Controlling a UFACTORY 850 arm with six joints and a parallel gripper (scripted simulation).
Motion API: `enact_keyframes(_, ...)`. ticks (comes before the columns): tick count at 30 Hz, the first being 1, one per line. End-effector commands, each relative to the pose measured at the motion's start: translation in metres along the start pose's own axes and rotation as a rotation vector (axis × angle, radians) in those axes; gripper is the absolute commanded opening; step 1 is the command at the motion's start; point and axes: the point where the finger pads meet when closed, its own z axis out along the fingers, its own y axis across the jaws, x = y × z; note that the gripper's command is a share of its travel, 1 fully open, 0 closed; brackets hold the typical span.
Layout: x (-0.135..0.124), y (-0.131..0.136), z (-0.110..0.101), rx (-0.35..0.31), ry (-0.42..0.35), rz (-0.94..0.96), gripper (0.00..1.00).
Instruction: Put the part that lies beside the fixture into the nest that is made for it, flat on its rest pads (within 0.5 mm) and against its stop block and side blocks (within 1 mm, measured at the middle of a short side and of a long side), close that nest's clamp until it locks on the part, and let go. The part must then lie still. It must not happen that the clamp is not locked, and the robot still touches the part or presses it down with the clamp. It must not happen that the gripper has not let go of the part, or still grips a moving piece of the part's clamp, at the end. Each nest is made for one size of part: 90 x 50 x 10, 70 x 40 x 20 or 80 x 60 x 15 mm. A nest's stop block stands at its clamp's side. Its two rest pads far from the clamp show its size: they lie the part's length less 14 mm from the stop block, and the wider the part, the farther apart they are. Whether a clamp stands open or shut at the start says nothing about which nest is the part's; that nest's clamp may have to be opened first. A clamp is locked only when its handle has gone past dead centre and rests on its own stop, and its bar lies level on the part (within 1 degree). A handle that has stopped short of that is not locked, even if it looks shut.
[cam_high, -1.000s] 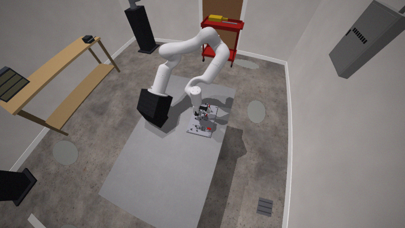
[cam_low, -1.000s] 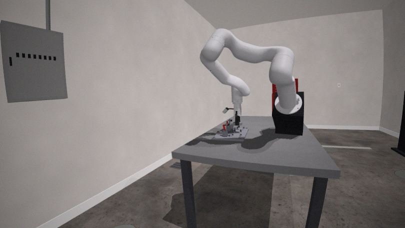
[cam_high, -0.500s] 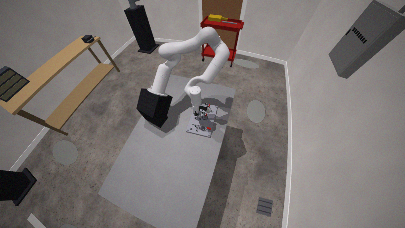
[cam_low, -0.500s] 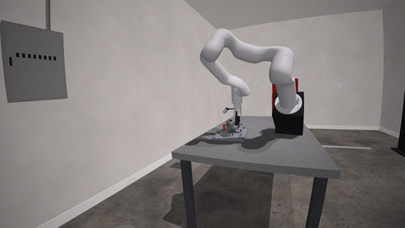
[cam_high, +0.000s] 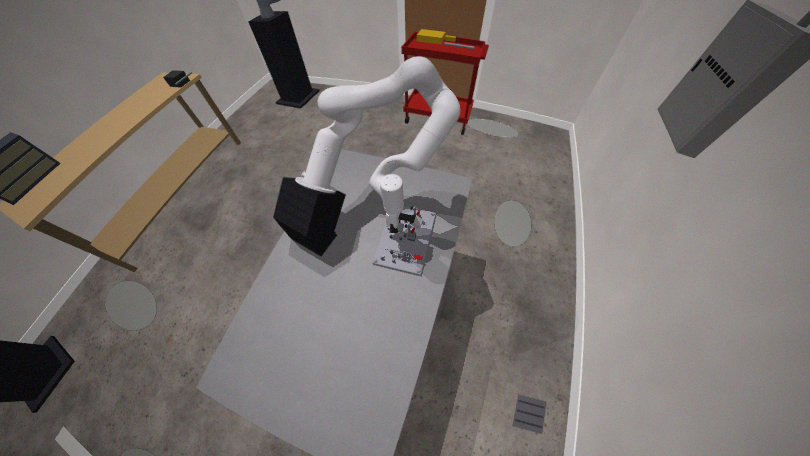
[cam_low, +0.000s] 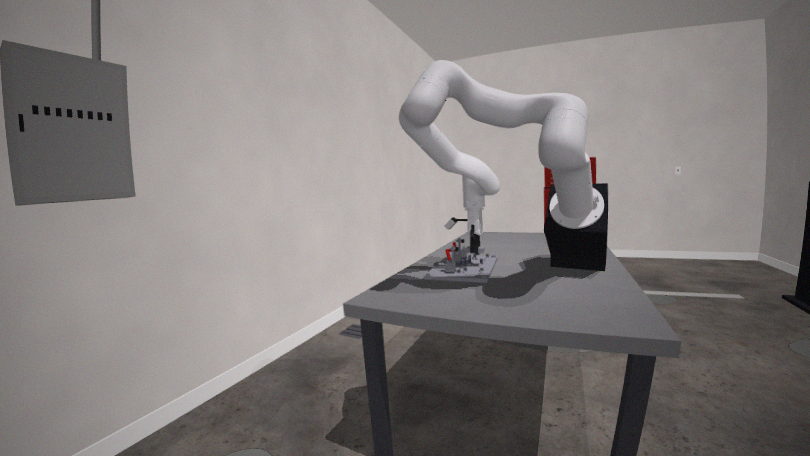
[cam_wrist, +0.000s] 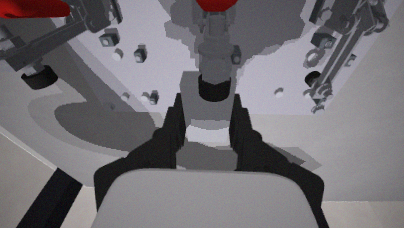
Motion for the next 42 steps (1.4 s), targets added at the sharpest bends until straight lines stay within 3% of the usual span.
enact_keyframes(1,0.001,0.000,0.004,0.000,0.001,0.000,0.00)
enact_keyframes(26,0.004,0.000,0.039,0.000,0.001,0.000,0.00)
enact_keyframes(42,0.005,0.000,0.044,0.000,0.001,0.000,0.00)
